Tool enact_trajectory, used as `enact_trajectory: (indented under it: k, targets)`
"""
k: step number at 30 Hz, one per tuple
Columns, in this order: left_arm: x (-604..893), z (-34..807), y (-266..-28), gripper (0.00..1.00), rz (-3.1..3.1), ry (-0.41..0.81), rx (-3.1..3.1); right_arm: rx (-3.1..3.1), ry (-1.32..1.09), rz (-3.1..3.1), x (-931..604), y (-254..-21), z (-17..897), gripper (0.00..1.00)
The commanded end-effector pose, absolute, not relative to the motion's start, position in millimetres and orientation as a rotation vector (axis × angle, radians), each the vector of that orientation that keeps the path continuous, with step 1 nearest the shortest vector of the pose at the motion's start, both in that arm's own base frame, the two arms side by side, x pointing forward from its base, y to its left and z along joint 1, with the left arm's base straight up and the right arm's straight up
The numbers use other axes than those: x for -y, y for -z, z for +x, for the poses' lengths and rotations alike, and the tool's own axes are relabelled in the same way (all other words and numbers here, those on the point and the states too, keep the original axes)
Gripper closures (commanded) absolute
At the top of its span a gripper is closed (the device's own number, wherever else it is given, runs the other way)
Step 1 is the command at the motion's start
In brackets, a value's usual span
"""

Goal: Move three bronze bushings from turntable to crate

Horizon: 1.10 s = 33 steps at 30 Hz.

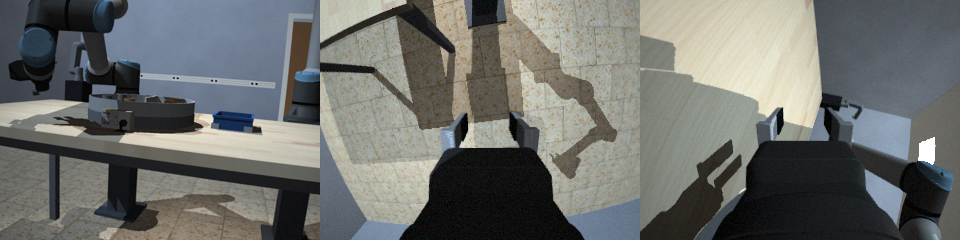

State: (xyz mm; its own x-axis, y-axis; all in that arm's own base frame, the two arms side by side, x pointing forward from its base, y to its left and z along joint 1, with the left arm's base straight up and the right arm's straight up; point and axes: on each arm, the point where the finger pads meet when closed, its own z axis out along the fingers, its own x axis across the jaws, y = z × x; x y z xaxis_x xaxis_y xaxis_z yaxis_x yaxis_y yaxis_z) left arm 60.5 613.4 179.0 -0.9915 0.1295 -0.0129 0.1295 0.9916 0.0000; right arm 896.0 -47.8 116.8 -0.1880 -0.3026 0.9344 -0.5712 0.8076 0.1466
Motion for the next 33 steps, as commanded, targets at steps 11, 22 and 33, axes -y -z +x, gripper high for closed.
enact_trajectory:
  k: [11,22,33]
  targets:
    - [-604,4,-177,0.00,0.012,0.000,-3.141,1.790,-0.278,0.674,48,-118,896,0.00]
    - [-604,4,-177,0.00,0.009,0.000,-3.142,1.795,-0.281,0.671,47,-119,896,0.00]
    - [-604,4,-177,0.00,0.009,0.000,-3.142,1.905,-0.361,0.598,21,-130,887,0.00]
